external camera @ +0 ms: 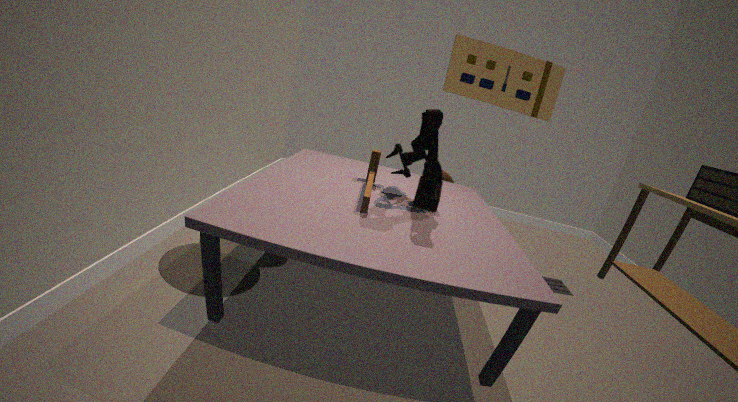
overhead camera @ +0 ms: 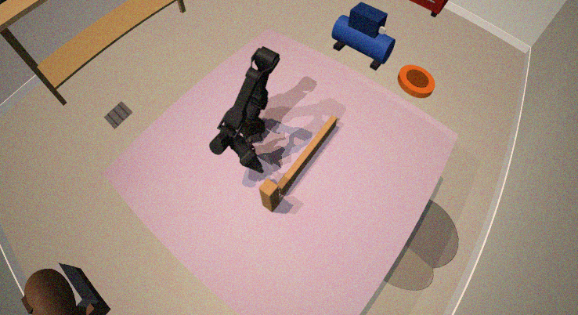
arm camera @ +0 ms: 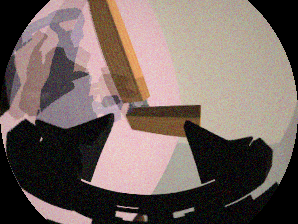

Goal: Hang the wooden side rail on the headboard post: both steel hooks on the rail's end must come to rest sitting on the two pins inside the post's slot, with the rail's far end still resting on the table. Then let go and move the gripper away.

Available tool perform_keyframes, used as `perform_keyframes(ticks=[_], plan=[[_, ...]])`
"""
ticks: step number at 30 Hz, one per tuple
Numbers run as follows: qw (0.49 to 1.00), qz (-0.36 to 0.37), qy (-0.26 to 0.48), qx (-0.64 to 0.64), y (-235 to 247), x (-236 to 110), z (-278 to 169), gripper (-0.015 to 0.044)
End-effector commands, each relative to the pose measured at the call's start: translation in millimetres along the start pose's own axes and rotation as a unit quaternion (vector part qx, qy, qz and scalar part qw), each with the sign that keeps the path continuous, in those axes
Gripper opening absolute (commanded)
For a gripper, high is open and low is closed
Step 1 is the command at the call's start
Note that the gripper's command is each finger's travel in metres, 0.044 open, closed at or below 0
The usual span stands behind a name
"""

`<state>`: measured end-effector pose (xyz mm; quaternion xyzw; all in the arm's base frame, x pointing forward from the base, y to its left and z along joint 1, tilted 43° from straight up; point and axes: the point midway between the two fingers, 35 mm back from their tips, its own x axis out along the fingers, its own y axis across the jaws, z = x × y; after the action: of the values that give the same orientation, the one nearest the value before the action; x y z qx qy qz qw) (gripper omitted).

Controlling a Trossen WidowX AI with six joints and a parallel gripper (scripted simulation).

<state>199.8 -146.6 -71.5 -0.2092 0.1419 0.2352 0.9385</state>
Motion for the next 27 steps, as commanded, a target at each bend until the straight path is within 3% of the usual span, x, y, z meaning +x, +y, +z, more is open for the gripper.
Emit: perform_keyframes(ticks=[1,15,27], plan=[[1.0,0.0,-0.002,-0.002,1.9,0.8,0.0,0.044],[1.0,0.007,0.004,0.011,2.6,2.1,0.4,0.044],[0.962,0.065,0.132,0.231,11.0,19.6,6.4,0.044]])
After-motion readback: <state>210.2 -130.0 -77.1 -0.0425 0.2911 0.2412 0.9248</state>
